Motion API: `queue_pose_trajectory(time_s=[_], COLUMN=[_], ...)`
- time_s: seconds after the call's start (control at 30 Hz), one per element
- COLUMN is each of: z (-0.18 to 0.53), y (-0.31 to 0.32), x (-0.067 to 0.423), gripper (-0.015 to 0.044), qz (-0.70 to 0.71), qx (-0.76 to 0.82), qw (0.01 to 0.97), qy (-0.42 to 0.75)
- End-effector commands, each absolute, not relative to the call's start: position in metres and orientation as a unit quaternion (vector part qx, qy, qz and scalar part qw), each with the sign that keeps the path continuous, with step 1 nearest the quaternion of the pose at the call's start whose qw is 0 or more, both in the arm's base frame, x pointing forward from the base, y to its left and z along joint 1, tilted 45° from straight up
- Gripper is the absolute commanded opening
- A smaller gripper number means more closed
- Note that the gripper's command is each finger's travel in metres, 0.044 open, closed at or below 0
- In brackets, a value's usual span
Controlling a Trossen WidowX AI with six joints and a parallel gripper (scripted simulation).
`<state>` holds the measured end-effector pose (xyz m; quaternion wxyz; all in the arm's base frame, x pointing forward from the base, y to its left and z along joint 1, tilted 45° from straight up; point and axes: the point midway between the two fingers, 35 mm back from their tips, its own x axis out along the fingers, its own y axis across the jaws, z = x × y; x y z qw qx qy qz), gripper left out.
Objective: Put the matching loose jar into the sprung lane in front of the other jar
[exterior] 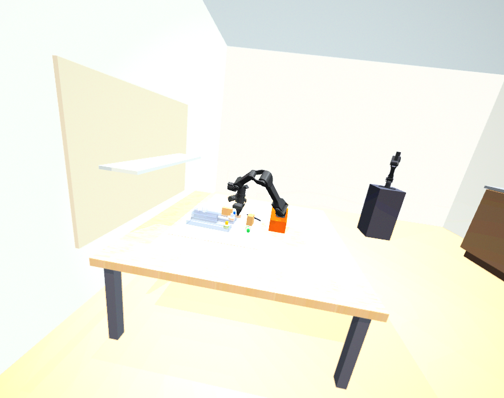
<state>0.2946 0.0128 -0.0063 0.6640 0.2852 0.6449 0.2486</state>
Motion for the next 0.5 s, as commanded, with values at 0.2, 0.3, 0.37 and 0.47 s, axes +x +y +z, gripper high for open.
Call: queue_pose_trajectory(time_s=[0.2, 0.3, 0.37, 0.47], z=[-0.0158, -0.0158, -0.0158, -0.0158], y=[0.0240, 0.0240, 0.0239, 0.0238], x=[0.2920, 0.2932, 0.2942, 0.2957], gripper=[0.0000, 0.0000, 0.0000, 0.0000], qz=[0.250, 0.250, 0.250, 0.250], qx=[0.290, 0.290, 0.290, 0.290], qw=[0.658, 0.658, 0.658, 0.658], qy=[0.649, 0.649, 0.649, 0.649])
